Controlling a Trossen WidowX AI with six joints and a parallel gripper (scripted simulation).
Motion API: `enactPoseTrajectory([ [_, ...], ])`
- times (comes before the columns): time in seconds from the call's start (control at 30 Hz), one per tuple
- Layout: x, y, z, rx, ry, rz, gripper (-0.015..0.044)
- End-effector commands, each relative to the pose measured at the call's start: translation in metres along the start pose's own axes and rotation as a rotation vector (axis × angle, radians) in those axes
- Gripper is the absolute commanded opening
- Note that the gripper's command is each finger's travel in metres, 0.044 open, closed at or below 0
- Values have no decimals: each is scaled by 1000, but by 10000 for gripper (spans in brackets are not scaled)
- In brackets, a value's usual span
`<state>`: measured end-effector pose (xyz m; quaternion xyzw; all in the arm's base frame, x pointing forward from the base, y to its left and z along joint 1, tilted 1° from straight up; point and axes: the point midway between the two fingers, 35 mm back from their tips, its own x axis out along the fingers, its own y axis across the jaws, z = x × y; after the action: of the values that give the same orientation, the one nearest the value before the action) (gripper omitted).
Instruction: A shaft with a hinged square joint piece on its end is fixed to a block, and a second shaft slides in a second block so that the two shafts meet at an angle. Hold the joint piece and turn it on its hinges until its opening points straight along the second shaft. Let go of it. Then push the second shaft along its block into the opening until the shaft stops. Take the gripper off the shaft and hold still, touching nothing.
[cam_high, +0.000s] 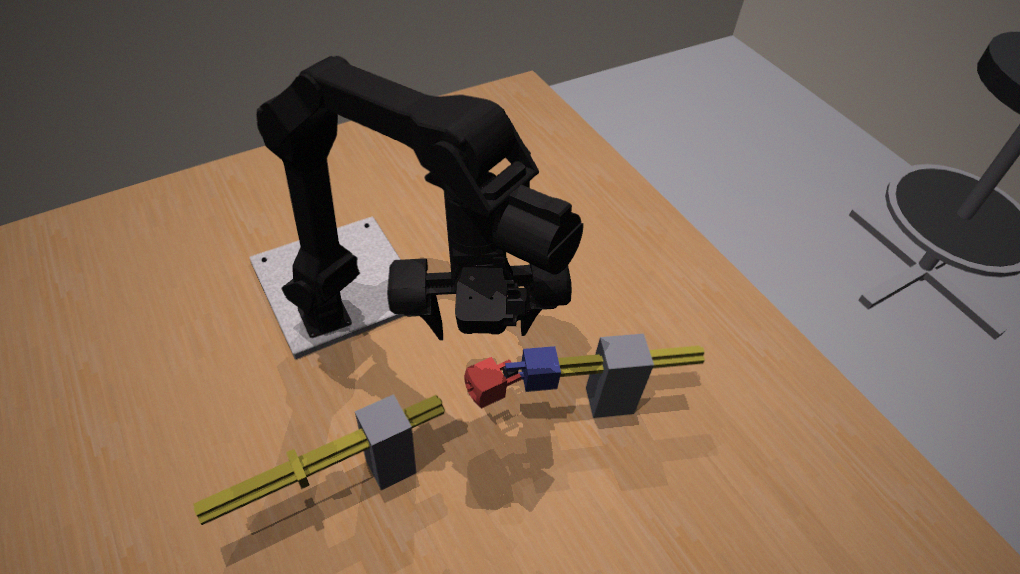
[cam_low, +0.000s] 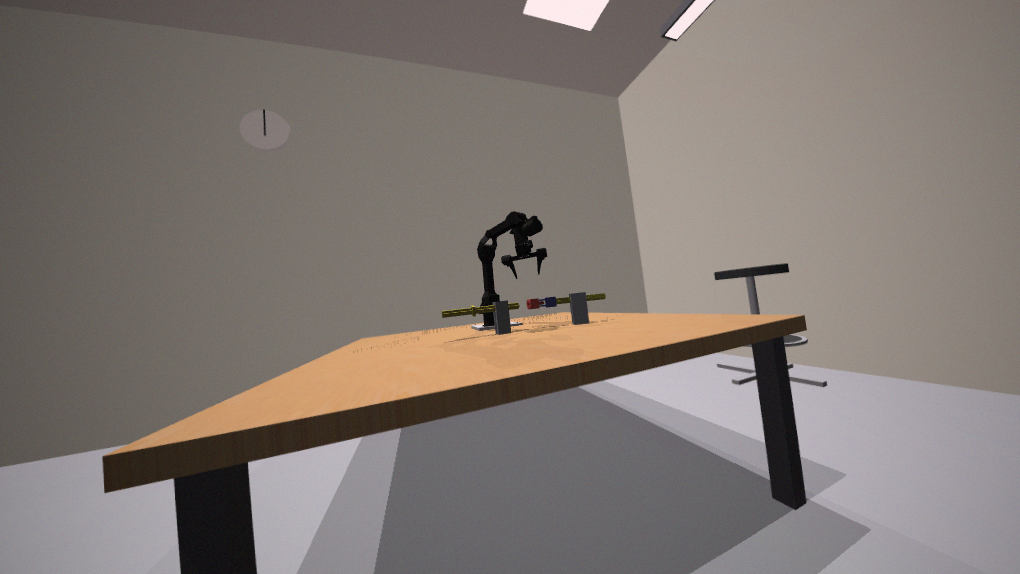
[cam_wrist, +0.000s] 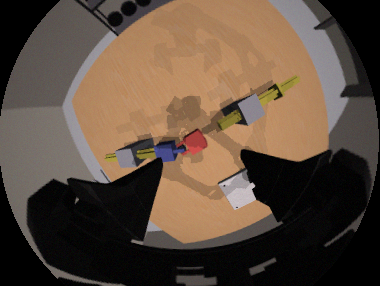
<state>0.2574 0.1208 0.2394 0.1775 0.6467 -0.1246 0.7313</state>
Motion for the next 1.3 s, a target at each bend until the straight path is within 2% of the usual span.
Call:
enactPoseTrajectory([
  [0.0, -11, -1, -1, -81, -6, 18, 440],
  [0.23, -11, -1, 0, -61, -10, 15, 440],
  [0.43, 2, -25, 29, 91, -8, -10, 282],
  [0.8, 31, -100, 87, 463, 2, -65, 0],
  [1.27, 61, -217, 117, 920, 23, -115, 0],
])
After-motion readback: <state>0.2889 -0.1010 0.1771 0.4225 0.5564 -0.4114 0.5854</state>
